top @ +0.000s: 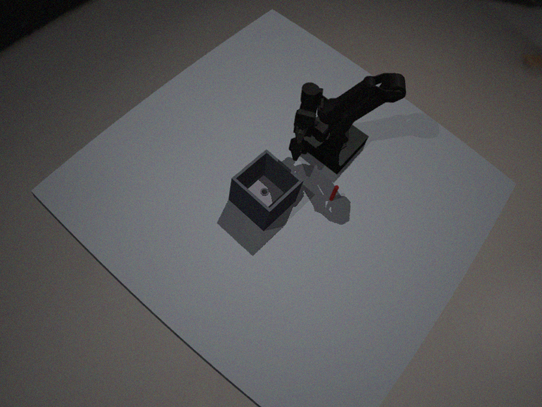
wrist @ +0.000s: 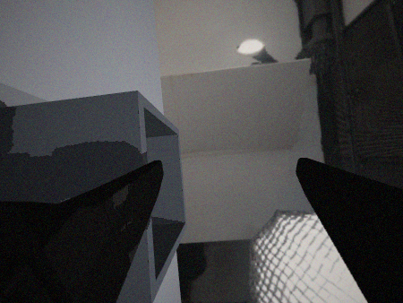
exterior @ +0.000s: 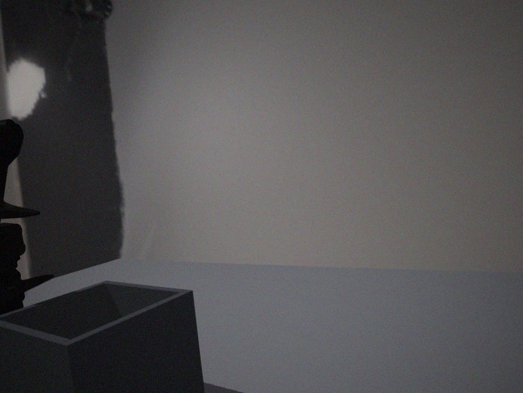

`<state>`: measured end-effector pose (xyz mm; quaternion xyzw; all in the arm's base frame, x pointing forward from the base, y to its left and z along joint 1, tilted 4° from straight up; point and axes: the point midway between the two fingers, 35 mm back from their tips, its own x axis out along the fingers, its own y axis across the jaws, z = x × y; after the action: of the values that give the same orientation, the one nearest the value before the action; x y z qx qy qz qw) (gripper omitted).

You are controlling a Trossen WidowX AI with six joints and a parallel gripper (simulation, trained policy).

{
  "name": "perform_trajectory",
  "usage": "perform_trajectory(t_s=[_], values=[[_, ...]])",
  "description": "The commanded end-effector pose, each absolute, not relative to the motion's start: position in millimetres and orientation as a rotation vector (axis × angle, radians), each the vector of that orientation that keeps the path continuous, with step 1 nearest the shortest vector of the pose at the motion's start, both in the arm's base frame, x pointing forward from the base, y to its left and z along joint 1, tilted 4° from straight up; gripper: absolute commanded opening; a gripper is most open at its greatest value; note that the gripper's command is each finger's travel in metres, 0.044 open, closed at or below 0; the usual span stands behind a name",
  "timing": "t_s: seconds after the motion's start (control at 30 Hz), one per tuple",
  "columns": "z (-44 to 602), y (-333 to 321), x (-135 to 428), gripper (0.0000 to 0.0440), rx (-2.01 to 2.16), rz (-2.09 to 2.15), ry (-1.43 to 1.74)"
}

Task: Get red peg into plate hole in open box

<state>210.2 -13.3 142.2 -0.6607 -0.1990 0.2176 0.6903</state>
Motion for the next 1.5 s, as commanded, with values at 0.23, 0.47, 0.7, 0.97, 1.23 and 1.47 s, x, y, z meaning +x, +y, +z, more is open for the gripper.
perform_trajectory(t_s=[0.23, 0.47, 0.7, 0.97, 1.23, 1.47], values=[[155, -30, 236, 0.0440, -1.271, 0.485, -0.318], [169, -30, 255, 0.0440, -1.041, 0.515, -0.230], [179, -23, 269, 0.0440, -0.811, 0.546, -0.144], [189, -12, 281, 0.0440, -0.550, 0.580, -0.041], [197, 5, 290, 0.0440, -0.292, 0.610, 0.072], [204, 23, 295, 0.0440, -0.072, 0.632, 0.183]])
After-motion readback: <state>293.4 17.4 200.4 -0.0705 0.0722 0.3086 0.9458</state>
